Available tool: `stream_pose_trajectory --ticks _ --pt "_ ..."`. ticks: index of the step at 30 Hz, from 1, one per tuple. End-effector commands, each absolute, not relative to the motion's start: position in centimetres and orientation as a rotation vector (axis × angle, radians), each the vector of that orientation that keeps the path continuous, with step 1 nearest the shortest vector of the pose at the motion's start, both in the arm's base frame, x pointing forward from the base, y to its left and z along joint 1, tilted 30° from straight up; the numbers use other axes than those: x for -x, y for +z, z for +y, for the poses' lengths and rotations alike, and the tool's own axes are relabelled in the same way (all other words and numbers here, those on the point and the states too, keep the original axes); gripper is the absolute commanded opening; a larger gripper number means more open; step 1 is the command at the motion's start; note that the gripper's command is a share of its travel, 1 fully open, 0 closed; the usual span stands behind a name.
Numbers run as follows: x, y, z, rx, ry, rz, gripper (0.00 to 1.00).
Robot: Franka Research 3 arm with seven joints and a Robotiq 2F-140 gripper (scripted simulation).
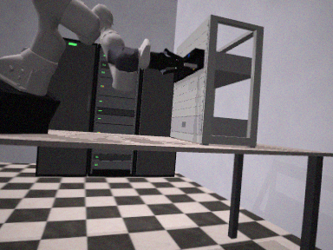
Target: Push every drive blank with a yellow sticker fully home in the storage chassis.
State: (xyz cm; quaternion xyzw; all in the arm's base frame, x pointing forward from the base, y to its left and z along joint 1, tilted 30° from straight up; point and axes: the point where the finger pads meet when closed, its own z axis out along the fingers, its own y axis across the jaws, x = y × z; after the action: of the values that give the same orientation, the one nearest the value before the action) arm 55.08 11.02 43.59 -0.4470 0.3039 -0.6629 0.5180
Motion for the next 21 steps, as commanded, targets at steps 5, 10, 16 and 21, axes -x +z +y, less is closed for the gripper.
stream_pose_trajectory --ticks 5,10,16,21 --pt "-55.51 43.58 10.71 1.077 -1.598 0.738 0.00" --pt "-55.63 43.65 10.70 1.077 -1.598 0.738 0.00" --pt "-55.63 43.65 10.70 1.077 -1.598 0.738 0.00" --pt "-55.63 43.65 10.70 1.077 -1.598 0.738 0.00"
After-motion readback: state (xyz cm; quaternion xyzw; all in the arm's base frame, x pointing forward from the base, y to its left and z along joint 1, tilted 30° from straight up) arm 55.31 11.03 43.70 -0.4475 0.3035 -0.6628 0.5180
